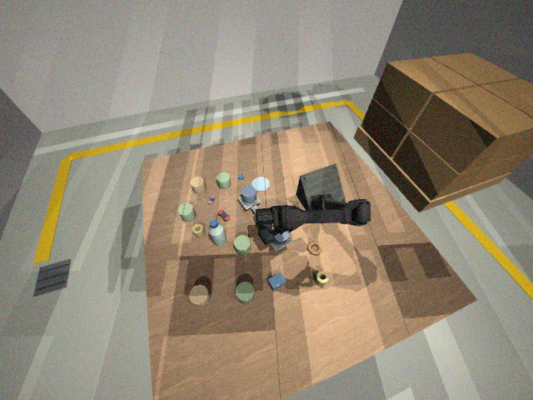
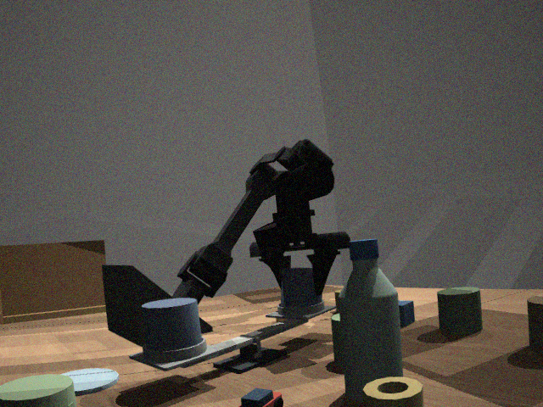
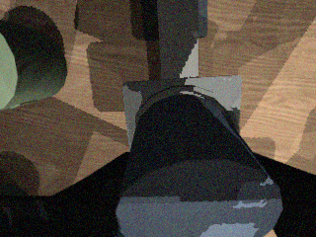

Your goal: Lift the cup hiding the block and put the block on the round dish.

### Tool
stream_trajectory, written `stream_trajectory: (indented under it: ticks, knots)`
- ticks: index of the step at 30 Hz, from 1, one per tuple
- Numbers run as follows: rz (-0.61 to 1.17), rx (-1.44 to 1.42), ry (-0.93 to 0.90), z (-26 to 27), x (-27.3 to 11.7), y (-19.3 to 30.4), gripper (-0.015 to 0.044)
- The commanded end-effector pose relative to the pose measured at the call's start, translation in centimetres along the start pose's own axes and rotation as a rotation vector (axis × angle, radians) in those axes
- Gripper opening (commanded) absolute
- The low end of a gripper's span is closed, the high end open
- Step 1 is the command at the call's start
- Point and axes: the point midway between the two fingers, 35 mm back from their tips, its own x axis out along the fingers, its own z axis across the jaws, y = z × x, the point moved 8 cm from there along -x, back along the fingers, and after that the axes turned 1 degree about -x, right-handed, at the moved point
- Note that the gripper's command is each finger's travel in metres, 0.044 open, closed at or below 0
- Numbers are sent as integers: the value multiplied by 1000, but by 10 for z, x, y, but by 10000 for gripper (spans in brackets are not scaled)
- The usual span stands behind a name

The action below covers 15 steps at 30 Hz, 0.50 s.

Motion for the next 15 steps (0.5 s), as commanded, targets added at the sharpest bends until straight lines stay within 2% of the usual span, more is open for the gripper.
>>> stream_trajectory:
  ticks: [1,15]
  knots:
    - [-8,-9,-22,3,-9,0,0]
    - [-18,-1,-39,2,-28,1,0]
